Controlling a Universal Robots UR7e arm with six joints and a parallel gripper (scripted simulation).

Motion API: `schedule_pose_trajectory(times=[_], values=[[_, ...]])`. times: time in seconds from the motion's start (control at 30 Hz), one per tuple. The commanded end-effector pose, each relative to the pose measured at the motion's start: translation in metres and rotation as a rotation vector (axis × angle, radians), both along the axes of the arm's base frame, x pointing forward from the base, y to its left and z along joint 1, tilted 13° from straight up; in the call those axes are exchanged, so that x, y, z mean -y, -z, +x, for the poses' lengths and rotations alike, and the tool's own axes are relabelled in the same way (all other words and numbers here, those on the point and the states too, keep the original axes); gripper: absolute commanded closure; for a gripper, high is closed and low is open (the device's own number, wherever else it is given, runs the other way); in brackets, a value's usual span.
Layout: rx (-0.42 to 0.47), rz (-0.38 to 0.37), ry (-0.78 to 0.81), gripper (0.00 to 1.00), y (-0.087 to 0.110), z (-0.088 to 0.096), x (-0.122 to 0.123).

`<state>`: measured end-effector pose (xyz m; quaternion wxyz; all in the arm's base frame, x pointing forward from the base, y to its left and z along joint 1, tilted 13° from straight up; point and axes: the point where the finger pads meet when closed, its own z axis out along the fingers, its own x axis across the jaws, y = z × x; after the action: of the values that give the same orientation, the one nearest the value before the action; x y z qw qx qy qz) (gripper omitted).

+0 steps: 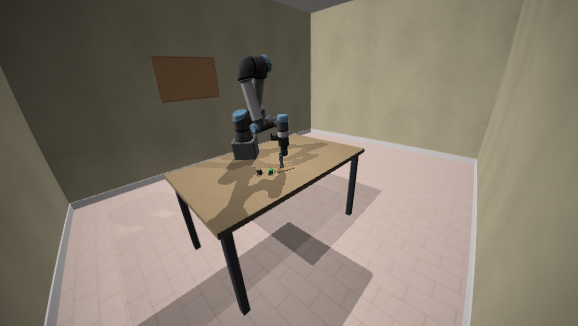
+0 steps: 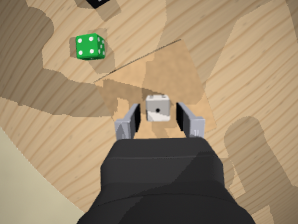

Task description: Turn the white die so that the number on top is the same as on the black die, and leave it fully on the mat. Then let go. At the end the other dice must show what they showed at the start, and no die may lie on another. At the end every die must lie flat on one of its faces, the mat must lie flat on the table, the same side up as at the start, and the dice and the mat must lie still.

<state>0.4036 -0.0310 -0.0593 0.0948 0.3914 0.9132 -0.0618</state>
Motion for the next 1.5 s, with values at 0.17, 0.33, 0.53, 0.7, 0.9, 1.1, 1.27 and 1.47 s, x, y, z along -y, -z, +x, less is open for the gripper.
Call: schedule_pose_trajectory(times=[0.17,0.33,0.53,0.7,0.9,1.1,1.27,1.47], values=[[0.001,0.0,0.0,0.13,0.0,0.0,0.0],[0.001,0.0,0.0,0.13,0.0,0.0,0.0],[0.001,0.0,0.0,0.13,0.0,0.0,0.0],[0.001,0.0,0.0,0.13,0.0,0.0,0.0],[0.001,0.0,0.0,0.13,0.002,0.001,0.0],[0.001,0.0,0.0,0.13,0.007,0.001,0.001],[0.001,0.0,0.0,0.13,0.017,0.003,0.003],[0.001,0.0,0.0,0.13,0.029,0.004,0.006]])
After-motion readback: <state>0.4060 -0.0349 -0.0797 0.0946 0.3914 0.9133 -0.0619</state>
